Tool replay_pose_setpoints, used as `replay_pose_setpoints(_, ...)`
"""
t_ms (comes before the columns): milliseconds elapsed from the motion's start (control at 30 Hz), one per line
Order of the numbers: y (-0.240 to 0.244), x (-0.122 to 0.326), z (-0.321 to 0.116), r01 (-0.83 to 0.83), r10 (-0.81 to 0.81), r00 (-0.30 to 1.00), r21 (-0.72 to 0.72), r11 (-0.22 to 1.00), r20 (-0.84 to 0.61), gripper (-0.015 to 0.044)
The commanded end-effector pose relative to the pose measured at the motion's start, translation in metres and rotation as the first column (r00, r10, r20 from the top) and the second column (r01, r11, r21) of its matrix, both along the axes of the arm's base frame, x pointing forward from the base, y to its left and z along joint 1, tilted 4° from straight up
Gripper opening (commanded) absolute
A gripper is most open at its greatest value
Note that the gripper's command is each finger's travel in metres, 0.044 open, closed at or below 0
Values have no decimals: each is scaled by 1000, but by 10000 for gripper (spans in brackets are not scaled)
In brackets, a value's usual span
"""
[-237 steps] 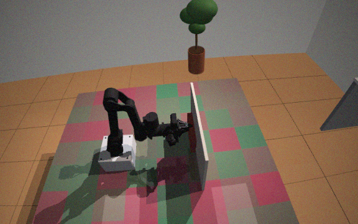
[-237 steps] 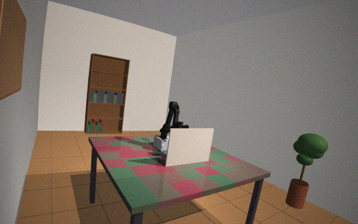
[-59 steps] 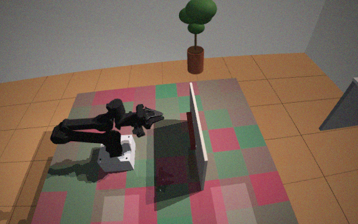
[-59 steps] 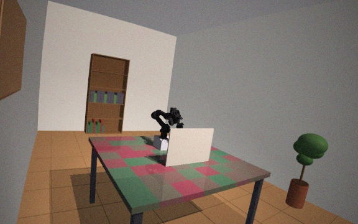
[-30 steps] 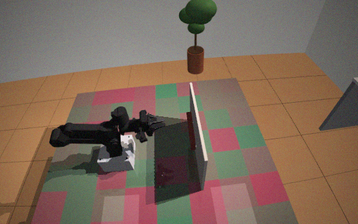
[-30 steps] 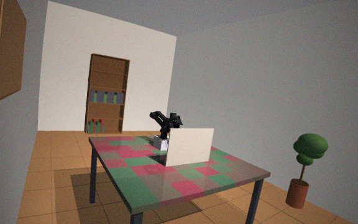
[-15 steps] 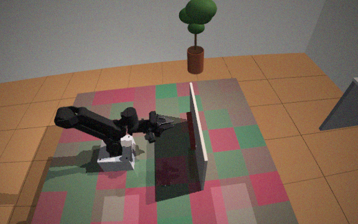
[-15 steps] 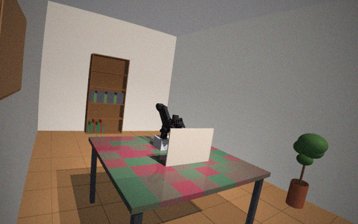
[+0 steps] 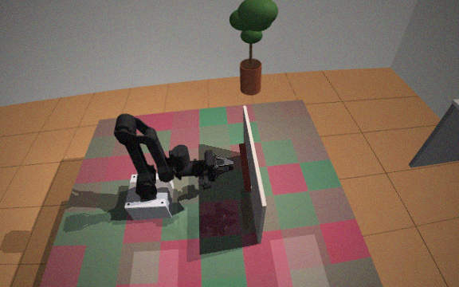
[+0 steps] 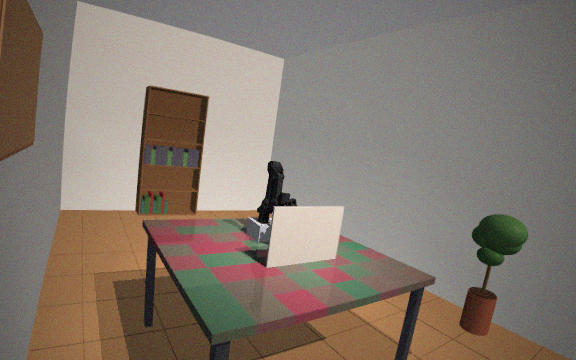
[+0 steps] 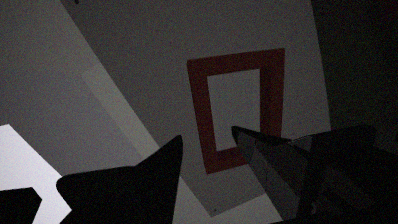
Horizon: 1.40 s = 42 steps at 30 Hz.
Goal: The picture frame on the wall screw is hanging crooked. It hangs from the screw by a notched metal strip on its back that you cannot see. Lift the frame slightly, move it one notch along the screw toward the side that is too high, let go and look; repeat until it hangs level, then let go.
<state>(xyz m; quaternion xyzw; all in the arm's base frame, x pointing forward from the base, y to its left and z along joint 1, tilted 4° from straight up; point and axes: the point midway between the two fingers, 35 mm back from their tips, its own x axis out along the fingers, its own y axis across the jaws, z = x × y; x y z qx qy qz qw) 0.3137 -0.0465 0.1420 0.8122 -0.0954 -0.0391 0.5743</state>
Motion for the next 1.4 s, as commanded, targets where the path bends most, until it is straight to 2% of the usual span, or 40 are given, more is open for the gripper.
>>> replay_pose_setpoints(0,-1,5,-2,-5,5,1000,3,1000,17,260)
replay_pose_setpoints(1367,-8,44,1,-4,5,999,-6,1000,34,260)
